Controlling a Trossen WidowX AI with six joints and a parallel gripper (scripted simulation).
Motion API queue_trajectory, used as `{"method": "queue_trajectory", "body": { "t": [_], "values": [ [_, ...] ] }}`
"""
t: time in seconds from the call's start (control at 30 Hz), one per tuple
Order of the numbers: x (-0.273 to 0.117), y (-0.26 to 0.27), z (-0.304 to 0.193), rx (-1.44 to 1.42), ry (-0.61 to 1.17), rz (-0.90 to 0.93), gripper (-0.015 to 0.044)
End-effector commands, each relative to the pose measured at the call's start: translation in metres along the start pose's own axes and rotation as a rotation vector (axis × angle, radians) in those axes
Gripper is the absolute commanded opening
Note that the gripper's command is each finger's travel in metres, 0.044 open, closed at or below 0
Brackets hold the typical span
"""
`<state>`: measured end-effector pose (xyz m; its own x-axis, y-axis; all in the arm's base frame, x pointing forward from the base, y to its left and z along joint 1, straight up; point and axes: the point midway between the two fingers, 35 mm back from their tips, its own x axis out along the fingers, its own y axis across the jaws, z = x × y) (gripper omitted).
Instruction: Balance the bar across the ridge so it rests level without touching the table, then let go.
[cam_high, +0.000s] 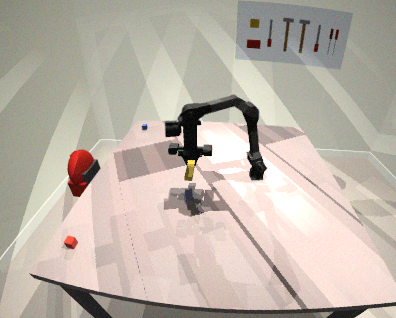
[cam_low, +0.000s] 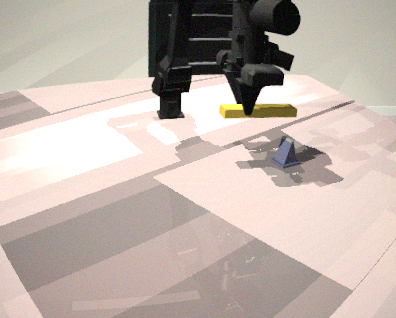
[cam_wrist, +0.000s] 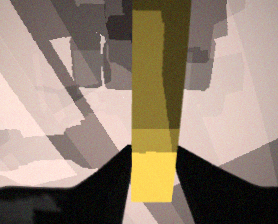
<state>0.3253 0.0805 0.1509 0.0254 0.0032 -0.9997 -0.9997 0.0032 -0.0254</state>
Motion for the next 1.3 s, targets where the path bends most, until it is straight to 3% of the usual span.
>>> {"method": "queue_trajectory", "body": {
  "t": [0.0,0.43,1.27],
  "values": [
    [-0.001,-0.001,0.018,-0.073,-0.005,-0.003,0.0000],
    [-0.001,-0.005,0.065,-0.258,-0.009,-0.004,0.0000],
    [0.032,-0.008,0.068,-0.263,-0.009,-0.004,0.0000]
  ]
}}
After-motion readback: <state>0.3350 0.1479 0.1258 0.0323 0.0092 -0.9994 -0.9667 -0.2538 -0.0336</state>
